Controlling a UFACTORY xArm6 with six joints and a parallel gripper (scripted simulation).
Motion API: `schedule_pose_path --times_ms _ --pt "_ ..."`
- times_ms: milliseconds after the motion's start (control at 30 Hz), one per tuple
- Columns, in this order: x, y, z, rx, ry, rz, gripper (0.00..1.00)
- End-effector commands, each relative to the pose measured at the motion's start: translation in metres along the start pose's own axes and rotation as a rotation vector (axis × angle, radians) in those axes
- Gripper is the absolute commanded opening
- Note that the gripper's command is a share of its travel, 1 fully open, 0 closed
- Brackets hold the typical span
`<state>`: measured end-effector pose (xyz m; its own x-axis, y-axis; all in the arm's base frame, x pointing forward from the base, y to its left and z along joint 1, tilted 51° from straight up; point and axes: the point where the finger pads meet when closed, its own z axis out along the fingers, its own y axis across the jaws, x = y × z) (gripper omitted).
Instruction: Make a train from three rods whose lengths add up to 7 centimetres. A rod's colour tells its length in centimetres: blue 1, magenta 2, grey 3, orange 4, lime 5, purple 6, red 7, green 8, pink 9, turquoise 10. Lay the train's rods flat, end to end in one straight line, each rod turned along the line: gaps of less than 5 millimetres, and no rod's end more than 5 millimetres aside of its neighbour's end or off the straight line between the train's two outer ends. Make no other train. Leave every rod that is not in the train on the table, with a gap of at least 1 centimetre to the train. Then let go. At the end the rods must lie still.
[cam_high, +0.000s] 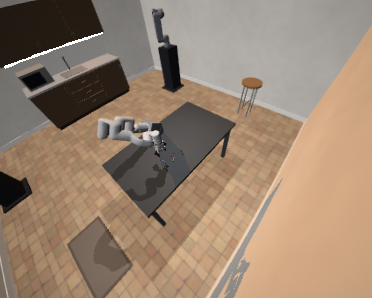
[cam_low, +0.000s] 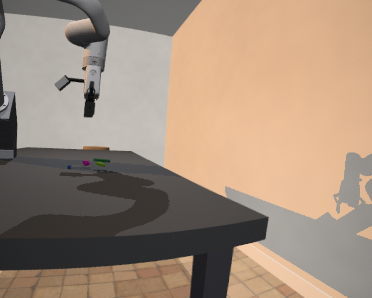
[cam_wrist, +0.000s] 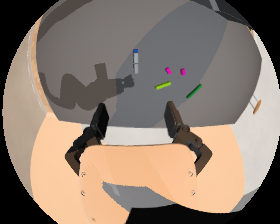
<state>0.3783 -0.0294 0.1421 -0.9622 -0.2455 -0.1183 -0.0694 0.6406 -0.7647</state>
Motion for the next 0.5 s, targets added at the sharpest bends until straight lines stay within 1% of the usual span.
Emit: schedule_pose_path --times_ms 0,467 --pt "-0.0007 -0.0006 -0.0132 0.001 -0.002 0.002 1.0" --pt "-0.0007 -0.0006 -0.015 0.001 -0.002 0.002 1.0"
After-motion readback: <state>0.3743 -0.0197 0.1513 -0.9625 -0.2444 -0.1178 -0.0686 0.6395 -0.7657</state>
